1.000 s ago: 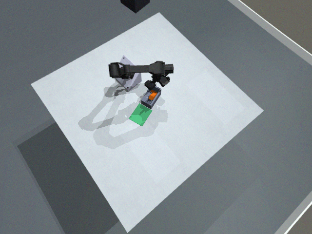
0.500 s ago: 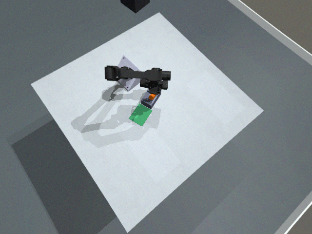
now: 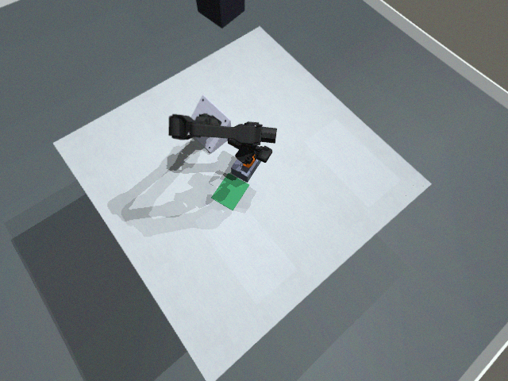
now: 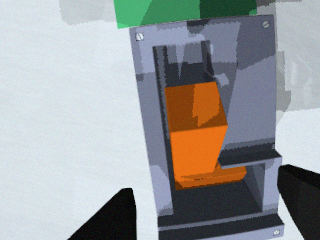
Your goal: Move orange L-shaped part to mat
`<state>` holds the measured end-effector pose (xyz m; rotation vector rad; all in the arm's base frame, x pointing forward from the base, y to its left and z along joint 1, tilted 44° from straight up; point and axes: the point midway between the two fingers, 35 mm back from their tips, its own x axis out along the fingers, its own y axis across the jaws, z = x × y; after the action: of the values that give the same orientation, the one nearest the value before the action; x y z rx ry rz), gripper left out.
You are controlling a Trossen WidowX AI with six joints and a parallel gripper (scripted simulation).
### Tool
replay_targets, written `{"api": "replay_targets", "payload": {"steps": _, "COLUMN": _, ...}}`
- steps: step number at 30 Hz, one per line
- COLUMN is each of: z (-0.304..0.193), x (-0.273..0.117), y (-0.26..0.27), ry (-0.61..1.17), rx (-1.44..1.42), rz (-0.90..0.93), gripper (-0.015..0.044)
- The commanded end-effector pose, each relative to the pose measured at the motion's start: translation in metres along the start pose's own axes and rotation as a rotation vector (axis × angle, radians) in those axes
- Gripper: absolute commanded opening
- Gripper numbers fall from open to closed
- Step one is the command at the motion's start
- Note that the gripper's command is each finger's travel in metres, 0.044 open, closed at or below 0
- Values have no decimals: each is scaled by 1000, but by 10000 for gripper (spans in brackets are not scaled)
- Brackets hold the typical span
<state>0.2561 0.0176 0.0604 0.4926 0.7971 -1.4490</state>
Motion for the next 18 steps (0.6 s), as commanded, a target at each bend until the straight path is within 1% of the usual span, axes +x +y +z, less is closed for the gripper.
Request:
{"api": "replay_targets", "payload": {"steps": 1, "z": 2, "x": 18, "y": -2, "ry": -6, "rx": 7, "rz": -7, "gripper": 280}}
{"api": "replay_targets", "payload": {"steps": 18, "z": 2, "x": 42, "y": -1, "ry": -6, "rx": 7, "rz": -7, "gripper": 280}}
